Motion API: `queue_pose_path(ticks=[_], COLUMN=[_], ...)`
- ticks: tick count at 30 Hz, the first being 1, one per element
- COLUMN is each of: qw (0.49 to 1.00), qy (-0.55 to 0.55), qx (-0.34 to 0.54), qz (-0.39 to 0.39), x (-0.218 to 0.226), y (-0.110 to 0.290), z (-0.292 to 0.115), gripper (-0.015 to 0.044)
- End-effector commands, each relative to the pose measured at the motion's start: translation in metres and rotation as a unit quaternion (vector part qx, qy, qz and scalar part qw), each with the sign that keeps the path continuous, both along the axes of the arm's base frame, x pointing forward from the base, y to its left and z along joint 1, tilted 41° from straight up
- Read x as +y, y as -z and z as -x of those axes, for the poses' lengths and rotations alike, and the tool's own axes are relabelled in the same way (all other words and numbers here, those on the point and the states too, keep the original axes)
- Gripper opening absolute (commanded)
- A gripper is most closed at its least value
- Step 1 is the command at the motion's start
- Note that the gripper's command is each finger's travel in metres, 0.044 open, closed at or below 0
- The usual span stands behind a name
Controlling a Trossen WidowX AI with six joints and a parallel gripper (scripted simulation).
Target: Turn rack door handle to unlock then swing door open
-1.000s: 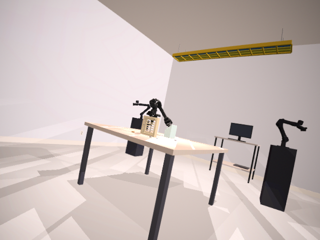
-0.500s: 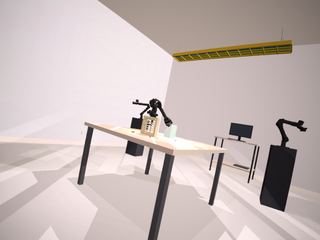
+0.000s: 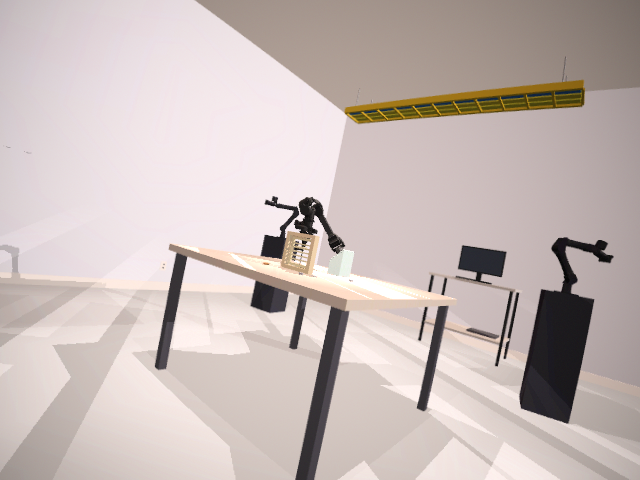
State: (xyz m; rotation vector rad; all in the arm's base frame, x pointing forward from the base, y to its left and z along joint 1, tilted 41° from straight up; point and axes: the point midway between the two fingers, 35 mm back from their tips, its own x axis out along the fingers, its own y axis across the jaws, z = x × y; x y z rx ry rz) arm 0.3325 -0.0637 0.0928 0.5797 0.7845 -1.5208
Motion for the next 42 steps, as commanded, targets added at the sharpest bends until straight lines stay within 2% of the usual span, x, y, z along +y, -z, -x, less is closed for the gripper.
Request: queue_pose_path(ticks=[1,10,25,35,38,42], qw=[0.994,0.951,0.950,0.950,0.955,0.979], qy=[0.082,0.233,0.236,0.236,0.225,0.155], qx=[-0.071,-0.200,-0.202,-0.202,-0.192,-0.133], qz=[0.011,0.033,0.033,0.033,0.031,0.022], x=[-0.0003,-0.0005,-0.0005,-0.0005,-0.0005,-0.0005], y=[0.0002,0.0001,0.0001,0.0001,0.0001,0.0001], z=[-0.0002,0.0000,0.0000,0.0000,0.0000,0.0000], gripper=[0.0020,0.0020,0.0020,0.0282,0.0292,0.0292])
